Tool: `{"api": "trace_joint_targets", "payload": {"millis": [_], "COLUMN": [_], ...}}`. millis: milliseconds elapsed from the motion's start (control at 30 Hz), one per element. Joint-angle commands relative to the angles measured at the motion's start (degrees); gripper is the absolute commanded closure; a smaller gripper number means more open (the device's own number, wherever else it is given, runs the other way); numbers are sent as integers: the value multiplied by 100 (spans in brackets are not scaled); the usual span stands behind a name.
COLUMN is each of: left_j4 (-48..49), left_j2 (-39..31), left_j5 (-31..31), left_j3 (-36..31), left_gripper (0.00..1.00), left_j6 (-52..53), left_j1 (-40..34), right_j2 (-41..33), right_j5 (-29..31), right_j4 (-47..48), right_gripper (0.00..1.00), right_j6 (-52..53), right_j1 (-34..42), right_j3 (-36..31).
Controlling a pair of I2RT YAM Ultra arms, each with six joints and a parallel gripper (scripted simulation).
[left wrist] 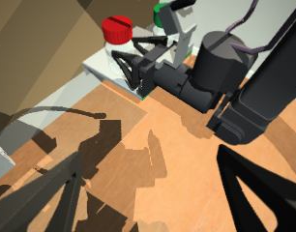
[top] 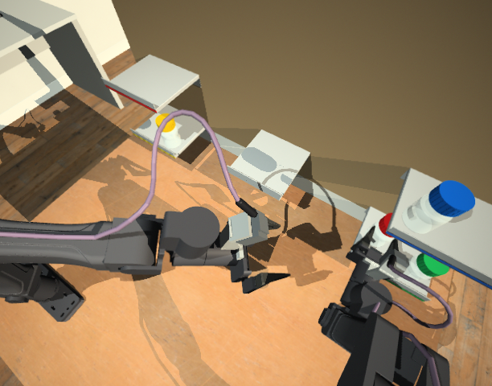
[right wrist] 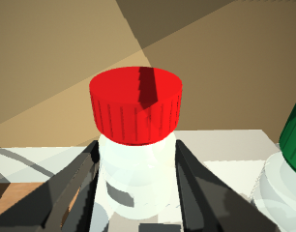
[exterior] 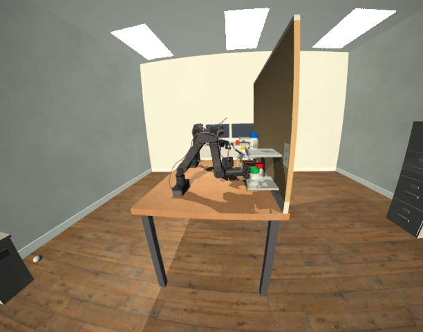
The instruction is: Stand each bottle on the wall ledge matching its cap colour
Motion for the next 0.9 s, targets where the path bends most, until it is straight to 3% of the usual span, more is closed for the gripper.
{"api": "trace_joint_targets", "payload": {"millis": [0, 133, 167, 233, 867], "left_j4": [43, 43, 43, 43, 43], "left_j2": [-148, -148, -148, -148, -148], "left_j5": [-18, -18, -18, -18, -18], "left_j3": [178, 178, 178, 178, 178], "left_gripper": [0, 0, 0, 0, 0], "left_j6": [-19, -19, -19, -19, -19], "left_j1": [55, 55, 55, 55, 55], "right_j2": [-14, -14, -23, -23, -159], "right_j5": [21, 21, 17, 17, 96], "right_j4": [-11, -11, 5, 5, 311], "right_gripper": [57, 57, 69, 51, 51], "right_j6": [7, 7, 8, 8, 10], "right_j1": [-28, -28, -40, -40, -87], "right_j3": [48, 48, 23, 23, -560]}}
